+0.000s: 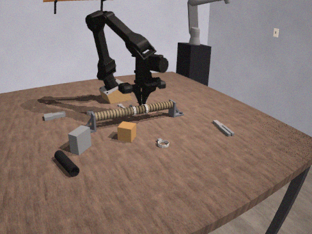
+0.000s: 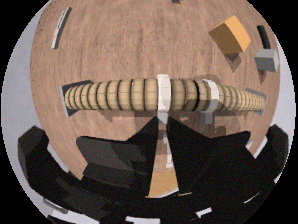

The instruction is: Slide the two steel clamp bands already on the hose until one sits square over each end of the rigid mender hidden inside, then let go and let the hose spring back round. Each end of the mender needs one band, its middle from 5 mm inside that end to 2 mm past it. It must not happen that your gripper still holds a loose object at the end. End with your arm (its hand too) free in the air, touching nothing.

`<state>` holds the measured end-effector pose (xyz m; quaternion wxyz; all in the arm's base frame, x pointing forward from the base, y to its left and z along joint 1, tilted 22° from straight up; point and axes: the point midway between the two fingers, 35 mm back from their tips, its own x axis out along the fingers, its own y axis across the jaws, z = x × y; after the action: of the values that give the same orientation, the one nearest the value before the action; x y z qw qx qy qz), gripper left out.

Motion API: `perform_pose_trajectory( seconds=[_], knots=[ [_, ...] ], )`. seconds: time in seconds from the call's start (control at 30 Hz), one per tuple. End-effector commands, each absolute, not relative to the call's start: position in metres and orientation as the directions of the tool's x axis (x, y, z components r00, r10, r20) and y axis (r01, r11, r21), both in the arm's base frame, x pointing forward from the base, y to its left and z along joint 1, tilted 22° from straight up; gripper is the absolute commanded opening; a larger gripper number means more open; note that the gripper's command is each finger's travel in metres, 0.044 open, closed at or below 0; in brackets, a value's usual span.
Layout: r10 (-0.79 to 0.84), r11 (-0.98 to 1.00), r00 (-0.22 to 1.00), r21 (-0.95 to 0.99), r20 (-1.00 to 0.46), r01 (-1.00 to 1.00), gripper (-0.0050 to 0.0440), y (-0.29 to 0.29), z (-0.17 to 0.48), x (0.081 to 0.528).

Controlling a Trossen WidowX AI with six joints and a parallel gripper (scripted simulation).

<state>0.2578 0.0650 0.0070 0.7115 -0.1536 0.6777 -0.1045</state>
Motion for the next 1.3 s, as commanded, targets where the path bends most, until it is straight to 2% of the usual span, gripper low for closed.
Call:
perform_pose_trajectory(
  seconds=[0.0, 0.6, 0.73, 1.27],
  knots=[
    [-0.362, 0.929, 0.062, -0.366, -0.93, -0.054, 0.0, 0.059, 0.01, 0.258],
    [-0.362, 0.929, 0.062, -0.366, -0.93, -0.054, 0.0, 0.058, 0.01, 0.258],
    [-0.358, 0.931, 0.059, -0.361, -0.932, -0.053, 0.009, 0.059, 0.009, 0.258],
    [-0.358, 0.931, 0.059, -0.361, -0.932, -0.053, 0.009, 0.064, 0.022, 0.258]
  ],
)
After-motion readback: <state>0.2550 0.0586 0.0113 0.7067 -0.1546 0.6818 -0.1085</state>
